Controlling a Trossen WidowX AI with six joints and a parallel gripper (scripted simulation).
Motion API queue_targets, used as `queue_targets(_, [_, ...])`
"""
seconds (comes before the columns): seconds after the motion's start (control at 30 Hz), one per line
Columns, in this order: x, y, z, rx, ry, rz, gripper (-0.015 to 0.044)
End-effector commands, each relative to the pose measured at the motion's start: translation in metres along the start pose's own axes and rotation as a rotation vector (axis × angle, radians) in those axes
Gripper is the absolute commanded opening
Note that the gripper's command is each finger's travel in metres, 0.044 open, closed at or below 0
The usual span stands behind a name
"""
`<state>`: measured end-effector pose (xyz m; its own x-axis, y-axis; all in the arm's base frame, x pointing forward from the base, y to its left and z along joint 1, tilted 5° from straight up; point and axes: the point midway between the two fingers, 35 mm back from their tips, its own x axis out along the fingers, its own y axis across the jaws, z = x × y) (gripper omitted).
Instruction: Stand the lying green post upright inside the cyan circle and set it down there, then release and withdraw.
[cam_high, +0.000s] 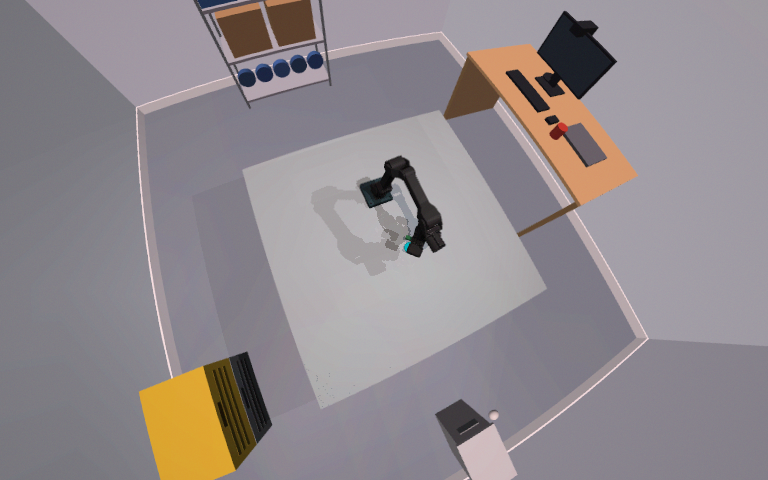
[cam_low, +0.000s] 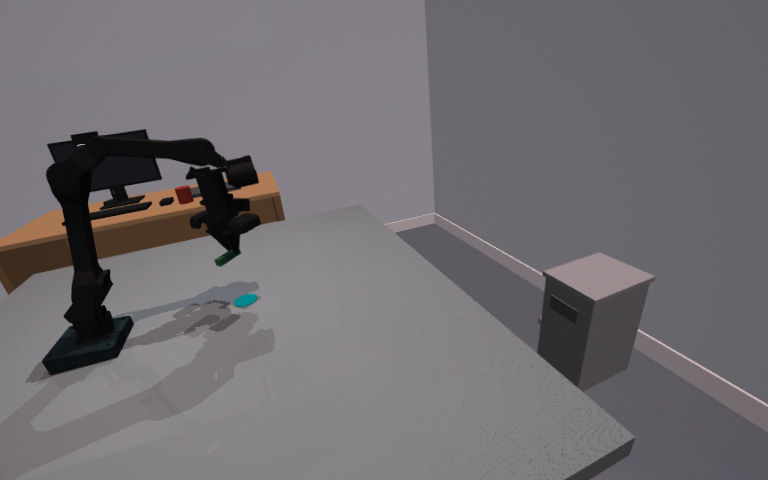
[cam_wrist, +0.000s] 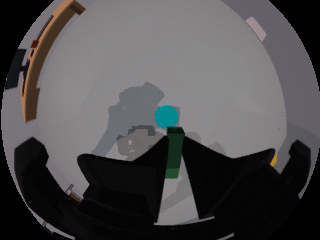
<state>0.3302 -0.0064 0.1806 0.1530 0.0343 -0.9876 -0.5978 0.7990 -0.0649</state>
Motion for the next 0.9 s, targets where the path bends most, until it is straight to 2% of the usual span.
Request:
queue_targets(0.0, [0.002, -0.002, 0.002, 0.017, -0.026, 0.001, 0.0023])
queue_targets(0.87, [0.021, -0.019, 0.019, 0.114, -0.210, -0.001, 0.0023])
